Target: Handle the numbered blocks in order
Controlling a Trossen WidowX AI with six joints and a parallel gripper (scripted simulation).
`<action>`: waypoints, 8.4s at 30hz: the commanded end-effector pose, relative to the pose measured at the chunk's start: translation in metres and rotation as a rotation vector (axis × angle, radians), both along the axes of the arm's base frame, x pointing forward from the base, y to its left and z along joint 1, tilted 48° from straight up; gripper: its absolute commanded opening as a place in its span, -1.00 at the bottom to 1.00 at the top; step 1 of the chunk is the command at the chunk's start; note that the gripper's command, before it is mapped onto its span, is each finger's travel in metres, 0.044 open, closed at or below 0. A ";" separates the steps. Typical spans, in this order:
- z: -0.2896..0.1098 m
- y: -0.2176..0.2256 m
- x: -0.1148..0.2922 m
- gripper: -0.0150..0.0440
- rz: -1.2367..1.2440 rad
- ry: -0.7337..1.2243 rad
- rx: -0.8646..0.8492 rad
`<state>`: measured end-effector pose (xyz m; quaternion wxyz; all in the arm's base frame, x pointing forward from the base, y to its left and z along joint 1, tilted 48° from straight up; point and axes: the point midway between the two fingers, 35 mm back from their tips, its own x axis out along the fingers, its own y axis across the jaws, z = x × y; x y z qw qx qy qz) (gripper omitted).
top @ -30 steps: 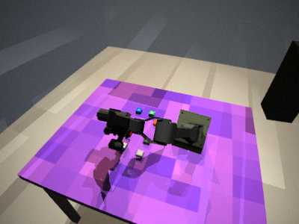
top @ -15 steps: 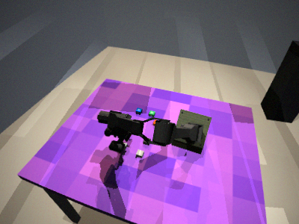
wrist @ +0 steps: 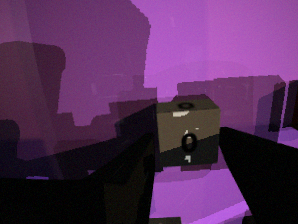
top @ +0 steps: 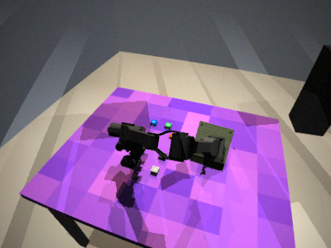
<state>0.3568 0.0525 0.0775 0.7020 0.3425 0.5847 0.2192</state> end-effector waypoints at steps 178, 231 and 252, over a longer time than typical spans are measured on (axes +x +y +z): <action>0.005 0.035 -0.091 -0.08 -0.001 0.008 0.002; 0.077 -0.043 -0.113 0.24 -0.001 0.013 -0.007; 0.021 -0.105 -0.124 -0.08 -0.001 0.013 -0.007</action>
